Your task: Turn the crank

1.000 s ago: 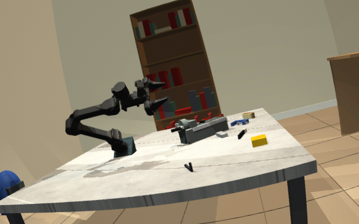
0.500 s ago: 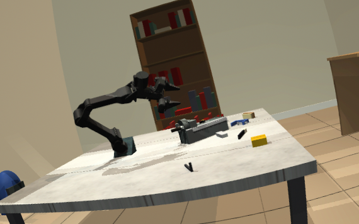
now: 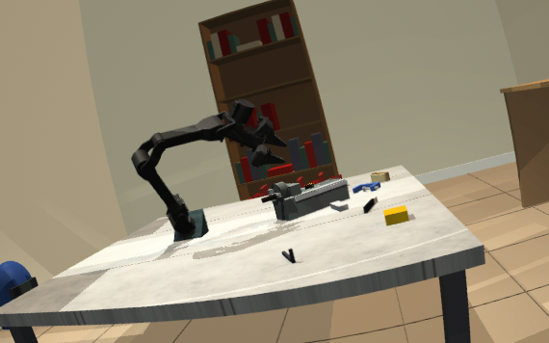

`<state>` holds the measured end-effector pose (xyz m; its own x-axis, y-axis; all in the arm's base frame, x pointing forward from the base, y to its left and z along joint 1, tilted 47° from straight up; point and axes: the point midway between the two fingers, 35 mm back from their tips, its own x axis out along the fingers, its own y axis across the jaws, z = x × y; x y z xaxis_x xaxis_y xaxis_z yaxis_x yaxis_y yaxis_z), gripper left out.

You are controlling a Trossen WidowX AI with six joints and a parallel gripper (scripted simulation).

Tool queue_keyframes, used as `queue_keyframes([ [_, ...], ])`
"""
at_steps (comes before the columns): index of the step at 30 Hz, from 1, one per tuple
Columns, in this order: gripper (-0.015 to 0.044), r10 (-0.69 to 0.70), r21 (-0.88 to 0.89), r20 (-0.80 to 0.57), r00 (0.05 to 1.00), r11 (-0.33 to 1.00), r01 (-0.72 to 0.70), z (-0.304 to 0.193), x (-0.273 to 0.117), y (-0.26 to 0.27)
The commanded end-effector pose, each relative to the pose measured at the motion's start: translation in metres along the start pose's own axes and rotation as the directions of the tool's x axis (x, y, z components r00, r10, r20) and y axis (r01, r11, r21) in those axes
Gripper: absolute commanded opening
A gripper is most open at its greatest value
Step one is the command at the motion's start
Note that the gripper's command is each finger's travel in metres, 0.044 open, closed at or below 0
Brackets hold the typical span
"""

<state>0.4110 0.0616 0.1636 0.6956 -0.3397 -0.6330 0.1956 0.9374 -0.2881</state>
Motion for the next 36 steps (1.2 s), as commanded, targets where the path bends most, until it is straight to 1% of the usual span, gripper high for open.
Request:
queue_keyframes([
  [1,0.0440,-0.047,-0.052,-0.038,0.998,0.998,0.045,-0.004,0.006,0.015],
  [9,0.0440,-0.166,-0.204,-0.105,0.980,0.969,0.142,-0.024,0.021,0.044],
  [18,0.0440,-0.293,-0.373,-0.114,0.949,0.898,0.233,-0.045,0.031,0.073],
  [22,0.0440,-0.302,-0.385,-0.112,0.947,0.892,0.239,-0.048,0.034,0.074],
  [31,0.0440,-0.303,-0.385,-0.111,0.947,0.891,0.240,-0.074,0.059,0.054],
  [36,0.0440,-0.303,-0.385,-0.110,0.947,0.891,0.241,-0.076,0.061,0.052],
])
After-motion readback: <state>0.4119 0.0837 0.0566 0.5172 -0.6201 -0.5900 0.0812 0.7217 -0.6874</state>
